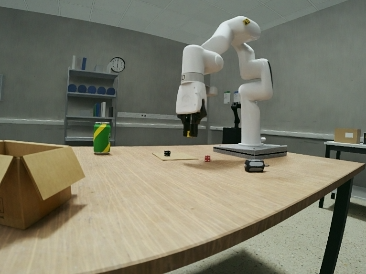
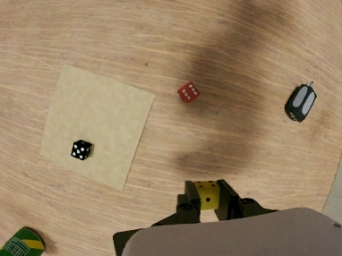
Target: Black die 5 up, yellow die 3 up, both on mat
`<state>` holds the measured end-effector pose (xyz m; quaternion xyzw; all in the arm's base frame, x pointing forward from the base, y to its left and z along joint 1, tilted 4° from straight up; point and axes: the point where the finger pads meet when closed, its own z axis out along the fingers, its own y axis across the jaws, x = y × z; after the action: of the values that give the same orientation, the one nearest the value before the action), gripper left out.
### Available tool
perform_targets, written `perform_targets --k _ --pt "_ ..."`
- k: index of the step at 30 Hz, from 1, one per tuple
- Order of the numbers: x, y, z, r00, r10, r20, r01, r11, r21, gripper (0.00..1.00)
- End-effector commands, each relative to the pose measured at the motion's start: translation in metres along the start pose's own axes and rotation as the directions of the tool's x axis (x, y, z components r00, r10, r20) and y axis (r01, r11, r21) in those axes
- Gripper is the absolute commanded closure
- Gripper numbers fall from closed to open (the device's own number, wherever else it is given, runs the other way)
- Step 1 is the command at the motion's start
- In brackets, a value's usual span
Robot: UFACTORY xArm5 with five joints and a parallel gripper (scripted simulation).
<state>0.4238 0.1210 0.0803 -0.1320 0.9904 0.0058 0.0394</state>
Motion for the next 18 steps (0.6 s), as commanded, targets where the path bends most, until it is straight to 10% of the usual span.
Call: perform_targets --k 1,18 --pt "0.0006 0.0 -0.0006 0.984 -0.008 0.177 0.008 1.0 -0.001 0.85" --pt "0.0047 -0.0002 -0.0009 0.876 -0.025 0.481 0.025 1.0 0.007 0.85"
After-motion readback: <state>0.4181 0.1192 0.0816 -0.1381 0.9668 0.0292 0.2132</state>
